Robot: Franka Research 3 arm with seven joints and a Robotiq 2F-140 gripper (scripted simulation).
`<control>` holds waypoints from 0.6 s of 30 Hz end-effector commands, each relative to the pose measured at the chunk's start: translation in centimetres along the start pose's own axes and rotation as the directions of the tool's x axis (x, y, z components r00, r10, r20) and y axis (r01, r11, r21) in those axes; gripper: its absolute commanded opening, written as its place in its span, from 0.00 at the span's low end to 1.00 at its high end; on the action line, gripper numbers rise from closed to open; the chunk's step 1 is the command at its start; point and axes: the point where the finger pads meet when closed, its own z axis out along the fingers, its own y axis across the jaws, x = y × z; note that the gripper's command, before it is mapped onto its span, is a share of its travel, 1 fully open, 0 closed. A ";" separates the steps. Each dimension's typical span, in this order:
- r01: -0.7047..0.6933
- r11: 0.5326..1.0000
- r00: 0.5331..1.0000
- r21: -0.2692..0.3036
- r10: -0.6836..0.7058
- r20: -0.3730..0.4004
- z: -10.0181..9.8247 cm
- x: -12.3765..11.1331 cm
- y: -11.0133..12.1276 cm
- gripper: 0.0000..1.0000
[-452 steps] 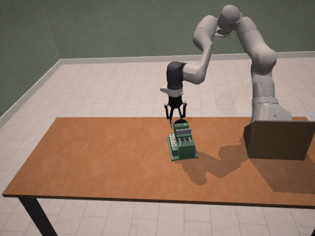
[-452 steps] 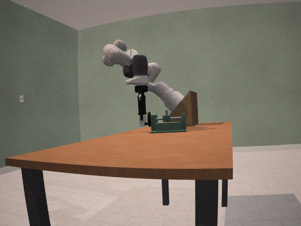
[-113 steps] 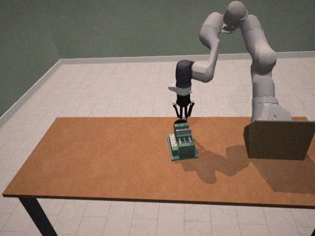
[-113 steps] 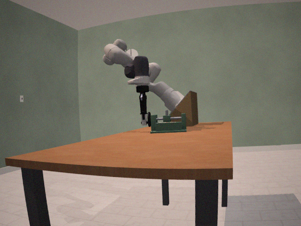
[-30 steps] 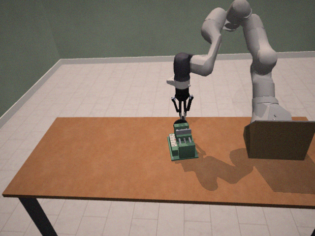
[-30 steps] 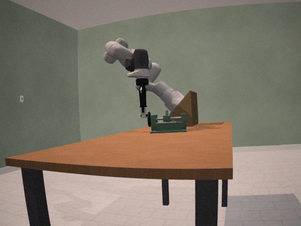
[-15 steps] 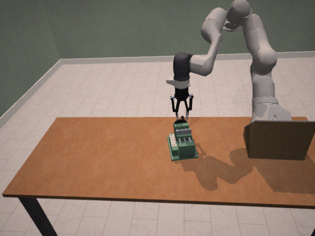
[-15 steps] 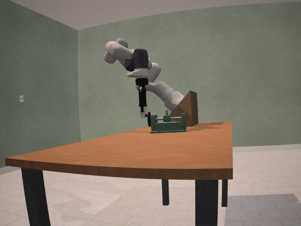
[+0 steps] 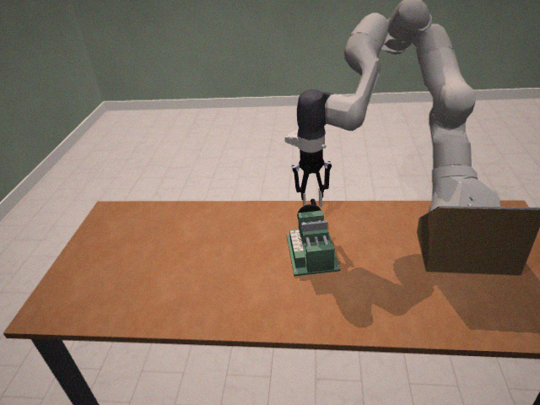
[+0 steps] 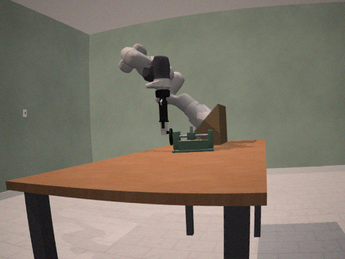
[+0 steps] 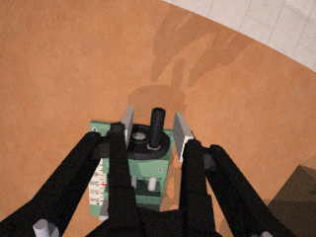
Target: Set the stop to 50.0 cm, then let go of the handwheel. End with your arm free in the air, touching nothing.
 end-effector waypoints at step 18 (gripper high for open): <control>0.004 1.000 1.000 0.006 -0.004 0.001 -10.1 -0.1 -0.2 0.33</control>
